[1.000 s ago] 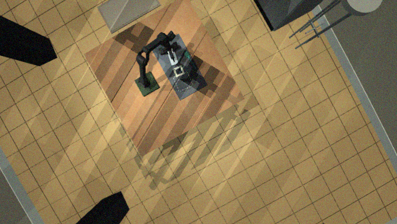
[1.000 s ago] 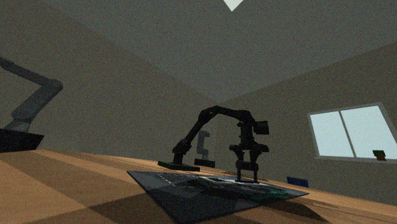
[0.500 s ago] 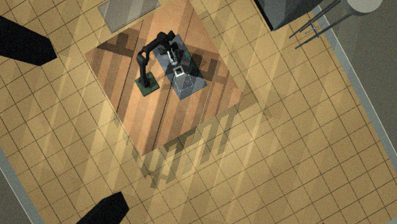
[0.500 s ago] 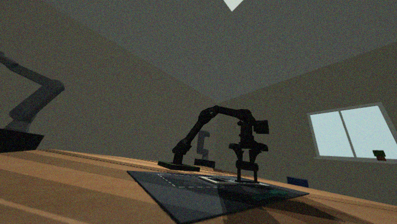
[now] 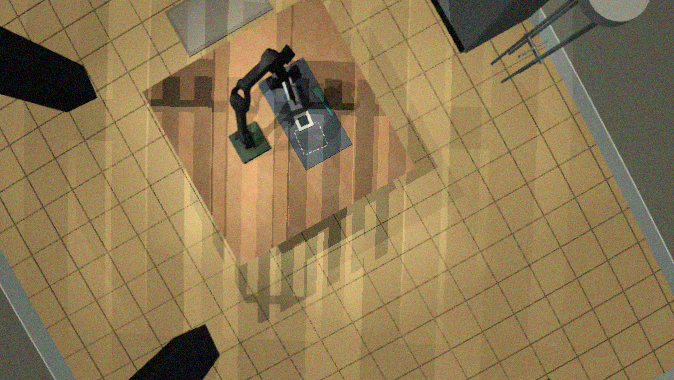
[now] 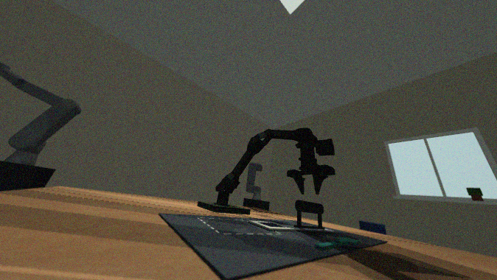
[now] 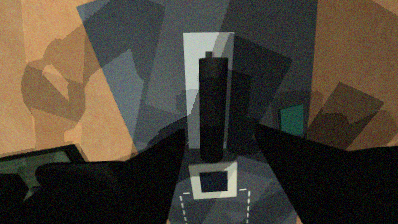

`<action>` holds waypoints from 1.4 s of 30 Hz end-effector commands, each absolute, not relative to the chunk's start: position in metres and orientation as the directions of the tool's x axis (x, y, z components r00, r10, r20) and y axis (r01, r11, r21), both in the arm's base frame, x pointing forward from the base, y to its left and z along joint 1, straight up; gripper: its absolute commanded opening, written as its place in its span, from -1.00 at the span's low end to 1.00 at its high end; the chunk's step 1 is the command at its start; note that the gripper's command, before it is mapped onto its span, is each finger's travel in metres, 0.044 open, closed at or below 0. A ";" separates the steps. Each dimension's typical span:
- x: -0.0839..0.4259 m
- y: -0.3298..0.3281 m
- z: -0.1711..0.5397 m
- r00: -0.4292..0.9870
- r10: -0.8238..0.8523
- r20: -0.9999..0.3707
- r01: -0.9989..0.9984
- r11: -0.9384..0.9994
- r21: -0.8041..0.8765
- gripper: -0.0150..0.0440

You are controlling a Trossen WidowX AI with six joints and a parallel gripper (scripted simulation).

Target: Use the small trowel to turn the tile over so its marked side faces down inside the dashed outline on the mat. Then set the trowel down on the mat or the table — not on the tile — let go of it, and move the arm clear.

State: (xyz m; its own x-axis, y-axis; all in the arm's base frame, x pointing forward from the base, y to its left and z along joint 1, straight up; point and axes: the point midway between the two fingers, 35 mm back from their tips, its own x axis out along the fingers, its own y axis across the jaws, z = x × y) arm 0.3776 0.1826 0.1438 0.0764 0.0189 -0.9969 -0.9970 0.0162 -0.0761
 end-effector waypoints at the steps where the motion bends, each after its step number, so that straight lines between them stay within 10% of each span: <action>1: 0.377 0.186 0.138 0.160 -0.003 -0.987 -0.987 0.006 -0.160 0.53; 23: 0.332 0.171 0.100 0.764 -0.058 -0.642 -0.639 0.071 -0.766 0.53; 42: 0.343 0.170 0.090 0.777 -0.059 -0.627 -0.622 0.076 -0.779 0.53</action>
State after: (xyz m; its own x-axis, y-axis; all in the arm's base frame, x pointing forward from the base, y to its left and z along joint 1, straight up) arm 0.3392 0.1693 0.0967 0.7834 -0.0585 -0.6188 -0.6137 0.0854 -0.7849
